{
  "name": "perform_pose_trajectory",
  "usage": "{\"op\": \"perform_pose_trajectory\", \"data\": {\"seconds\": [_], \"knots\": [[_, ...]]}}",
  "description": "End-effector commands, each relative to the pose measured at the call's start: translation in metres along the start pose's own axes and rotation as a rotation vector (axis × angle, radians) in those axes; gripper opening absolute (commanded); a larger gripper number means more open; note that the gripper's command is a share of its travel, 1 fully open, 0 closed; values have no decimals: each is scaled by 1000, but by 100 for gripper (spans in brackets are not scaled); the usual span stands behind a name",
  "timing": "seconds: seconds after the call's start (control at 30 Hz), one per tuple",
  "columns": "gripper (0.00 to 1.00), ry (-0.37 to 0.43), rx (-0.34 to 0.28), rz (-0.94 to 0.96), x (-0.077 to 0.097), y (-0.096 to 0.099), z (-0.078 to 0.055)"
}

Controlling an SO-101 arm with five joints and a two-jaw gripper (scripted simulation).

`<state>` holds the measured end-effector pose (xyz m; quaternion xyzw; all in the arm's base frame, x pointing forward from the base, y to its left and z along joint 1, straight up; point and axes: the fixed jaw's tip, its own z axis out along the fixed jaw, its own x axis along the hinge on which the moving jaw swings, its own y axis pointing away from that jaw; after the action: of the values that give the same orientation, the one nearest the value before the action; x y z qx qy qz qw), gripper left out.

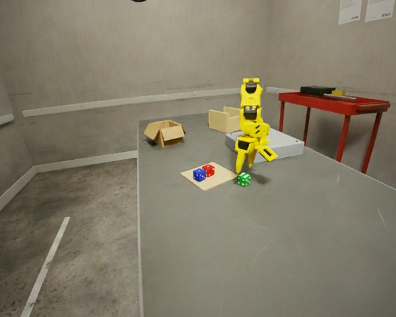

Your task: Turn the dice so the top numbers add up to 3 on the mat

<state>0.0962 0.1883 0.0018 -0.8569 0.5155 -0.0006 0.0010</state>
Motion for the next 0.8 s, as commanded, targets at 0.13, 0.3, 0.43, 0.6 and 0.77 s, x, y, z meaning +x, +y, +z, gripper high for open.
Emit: {"op": "perform_pose_trajectory", "data": {"seconds": [0.13, 0.3, 0.43, 0.6, 0.77], "knots": [[35, 9, -15, -18, 0, 3, 15], [35, 9, -15, -18, 0, 3, 24], [35, 9, -15, -18, 1, 4, 31], [35, 9, -15, -18, 1, 4, 34], [35, 9, -15, -18, 1, 5, 39]]}}
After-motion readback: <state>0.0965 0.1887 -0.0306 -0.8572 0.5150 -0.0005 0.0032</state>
